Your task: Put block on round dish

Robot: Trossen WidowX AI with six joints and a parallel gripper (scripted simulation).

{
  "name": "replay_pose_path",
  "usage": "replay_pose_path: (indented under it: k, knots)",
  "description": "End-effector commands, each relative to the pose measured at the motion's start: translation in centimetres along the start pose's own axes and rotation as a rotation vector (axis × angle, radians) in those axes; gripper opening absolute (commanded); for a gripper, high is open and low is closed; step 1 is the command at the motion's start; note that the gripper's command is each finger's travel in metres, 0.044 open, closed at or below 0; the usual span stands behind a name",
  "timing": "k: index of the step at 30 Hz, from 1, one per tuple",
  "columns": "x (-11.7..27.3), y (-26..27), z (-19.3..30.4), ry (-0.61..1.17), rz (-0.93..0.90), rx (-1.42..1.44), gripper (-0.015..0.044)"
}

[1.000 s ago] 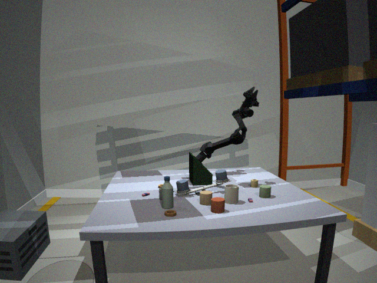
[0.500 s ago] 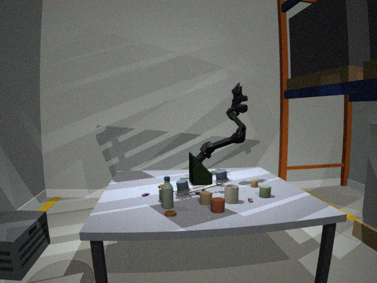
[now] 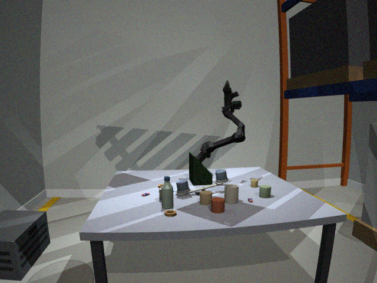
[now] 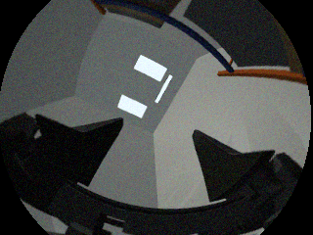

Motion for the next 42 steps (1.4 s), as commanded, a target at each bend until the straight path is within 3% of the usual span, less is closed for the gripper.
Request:
replay_pose_path:
  k: [1, 21, 42]
  knots:
    - [-0.3, 1.3, 4.3, 0.115, -0.050, -0.033, 0.0440]
    - [2.9, 12.3, 19.5, 0.567, -0.429, -0.160, 0.0440]
    - [14.8, 27.4, 26.8, 0.894, -1.054, -0.288, 0.0440]
Point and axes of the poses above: the point midway between the two fingers, 35 mm back from their tips, its own x axis back along the fingers, its own y axis across the jaws, z = x × y, the point moved 2 cm from there along x, back along the fingers, and after that the axes turned 6 degrees about x, right-handed, at the moved point
